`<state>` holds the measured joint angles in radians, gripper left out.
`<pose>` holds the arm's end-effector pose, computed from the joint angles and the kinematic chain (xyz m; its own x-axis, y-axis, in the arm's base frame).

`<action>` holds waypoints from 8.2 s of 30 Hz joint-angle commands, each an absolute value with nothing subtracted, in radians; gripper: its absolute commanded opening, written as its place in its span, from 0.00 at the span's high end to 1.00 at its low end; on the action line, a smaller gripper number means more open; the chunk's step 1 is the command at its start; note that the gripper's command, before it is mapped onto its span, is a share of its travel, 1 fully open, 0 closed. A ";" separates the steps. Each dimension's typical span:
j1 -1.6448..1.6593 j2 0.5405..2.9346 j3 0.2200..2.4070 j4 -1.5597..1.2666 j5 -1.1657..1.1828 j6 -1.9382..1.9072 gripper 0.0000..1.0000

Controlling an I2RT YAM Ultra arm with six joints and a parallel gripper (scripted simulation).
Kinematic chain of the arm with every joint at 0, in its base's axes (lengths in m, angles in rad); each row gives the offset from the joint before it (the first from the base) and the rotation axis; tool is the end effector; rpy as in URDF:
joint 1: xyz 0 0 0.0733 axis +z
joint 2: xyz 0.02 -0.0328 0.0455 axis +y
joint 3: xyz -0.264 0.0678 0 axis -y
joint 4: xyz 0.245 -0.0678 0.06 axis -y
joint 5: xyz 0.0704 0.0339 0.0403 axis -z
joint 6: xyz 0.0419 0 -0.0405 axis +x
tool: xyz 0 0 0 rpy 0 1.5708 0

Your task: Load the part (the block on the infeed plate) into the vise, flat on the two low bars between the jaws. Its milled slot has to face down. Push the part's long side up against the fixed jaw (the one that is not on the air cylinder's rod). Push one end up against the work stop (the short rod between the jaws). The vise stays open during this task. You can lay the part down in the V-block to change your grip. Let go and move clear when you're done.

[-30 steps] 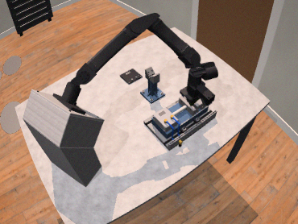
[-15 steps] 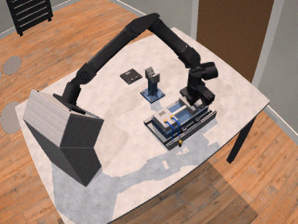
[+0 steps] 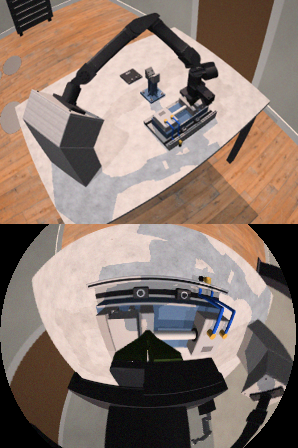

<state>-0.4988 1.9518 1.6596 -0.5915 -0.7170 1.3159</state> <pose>0.3953 -0.1828 0.2718 -0.1764 0.9267 0.3317 0.6556 -0.1407 0.7419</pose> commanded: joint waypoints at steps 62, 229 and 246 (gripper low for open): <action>-0.511 1.971 1.743 -0.629 -0.701 1.325 1.00; -0.619 1.832 1.720 -0.799 -0.773 1.202 1.00; -0.624 1.882 1.744 -0.798 -0.775 1.024 1.00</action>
<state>-0.5869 1.8763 1.7069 -0.7918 -0.7746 1.1309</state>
